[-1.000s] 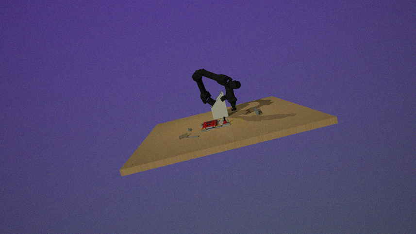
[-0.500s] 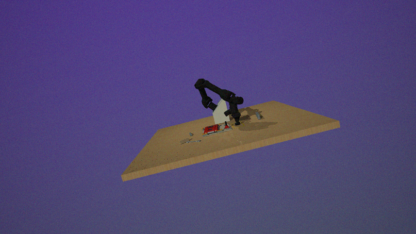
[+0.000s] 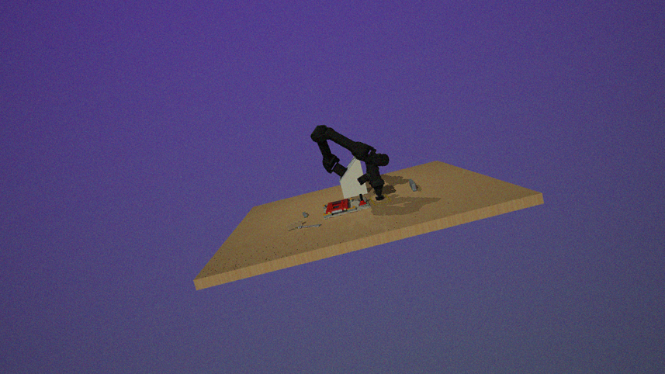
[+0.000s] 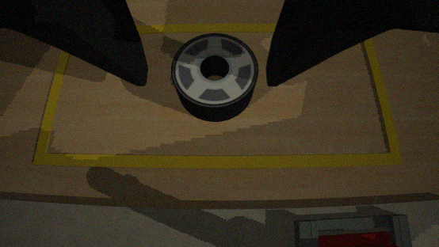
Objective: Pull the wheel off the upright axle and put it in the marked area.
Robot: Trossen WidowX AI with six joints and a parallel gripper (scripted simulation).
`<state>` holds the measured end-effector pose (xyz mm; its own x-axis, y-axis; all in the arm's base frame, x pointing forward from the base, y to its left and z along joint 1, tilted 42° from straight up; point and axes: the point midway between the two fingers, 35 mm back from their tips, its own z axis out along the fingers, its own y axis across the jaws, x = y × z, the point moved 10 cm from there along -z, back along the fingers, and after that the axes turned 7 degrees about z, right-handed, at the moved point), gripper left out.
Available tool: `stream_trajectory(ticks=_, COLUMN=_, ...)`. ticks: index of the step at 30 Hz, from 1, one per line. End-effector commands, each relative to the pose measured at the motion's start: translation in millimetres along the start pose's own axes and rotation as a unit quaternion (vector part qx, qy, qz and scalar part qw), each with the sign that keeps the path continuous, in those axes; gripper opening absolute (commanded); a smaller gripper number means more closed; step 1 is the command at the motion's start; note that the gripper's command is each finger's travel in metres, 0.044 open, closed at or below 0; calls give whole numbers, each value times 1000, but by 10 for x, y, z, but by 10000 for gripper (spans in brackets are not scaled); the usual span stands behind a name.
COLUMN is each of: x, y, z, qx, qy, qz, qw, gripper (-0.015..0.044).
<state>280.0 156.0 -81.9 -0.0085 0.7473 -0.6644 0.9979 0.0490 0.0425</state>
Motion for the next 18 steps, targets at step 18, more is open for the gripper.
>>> stream_trajectory(ticks=18, x=-296, y=-562, z=-872, qx=-9, qy=7, qz=-2, qw=1000, gripper=440)
